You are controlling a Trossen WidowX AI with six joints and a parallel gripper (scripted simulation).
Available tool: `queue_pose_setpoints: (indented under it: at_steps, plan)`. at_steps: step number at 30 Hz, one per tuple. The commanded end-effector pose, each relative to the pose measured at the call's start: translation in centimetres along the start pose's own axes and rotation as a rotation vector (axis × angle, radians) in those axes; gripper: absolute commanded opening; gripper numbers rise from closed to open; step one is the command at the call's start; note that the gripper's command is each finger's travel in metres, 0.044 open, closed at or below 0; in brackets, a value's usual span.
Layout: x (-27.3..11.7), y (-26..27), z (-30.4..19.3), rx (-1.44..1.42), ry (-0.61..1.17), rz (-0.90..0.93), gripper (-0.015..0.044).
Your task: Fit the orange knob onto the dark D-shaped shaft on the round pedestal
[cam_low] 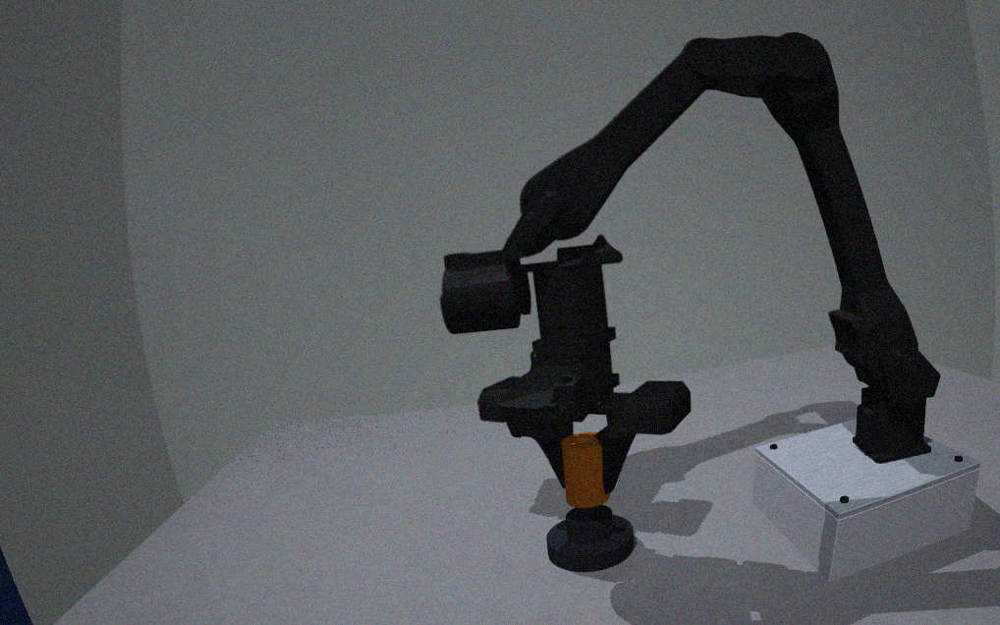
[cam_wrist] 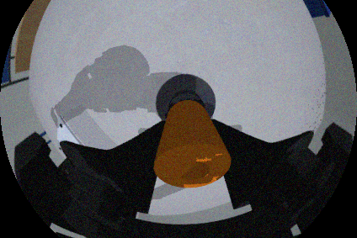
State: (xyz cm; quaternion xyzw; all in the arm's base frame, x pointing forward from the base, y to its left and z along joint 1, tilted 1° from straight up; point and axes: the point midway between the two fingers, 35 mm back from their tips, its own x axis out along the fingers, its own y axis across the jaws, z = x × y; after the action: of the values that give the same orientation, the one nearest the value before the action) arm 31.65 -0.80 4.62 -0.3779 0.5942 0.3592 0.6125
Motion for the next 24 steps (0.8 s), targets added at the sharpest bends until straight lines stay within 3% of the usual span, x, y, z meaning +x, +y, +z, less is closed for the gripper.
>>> queue_pose_setpoints:
  at_steps: [1,13,24]
  plan:
    - [0.02,-0.08,0.08,-0.006,-0.004,-0.003,0.0000]
    - [-0.45,-0.10,0.12,-0.015,-0.004,-0.003,0.0000]
    - [-0.12,-0.03,0.05,-0.216,-0.004,-0.003,0.0000]
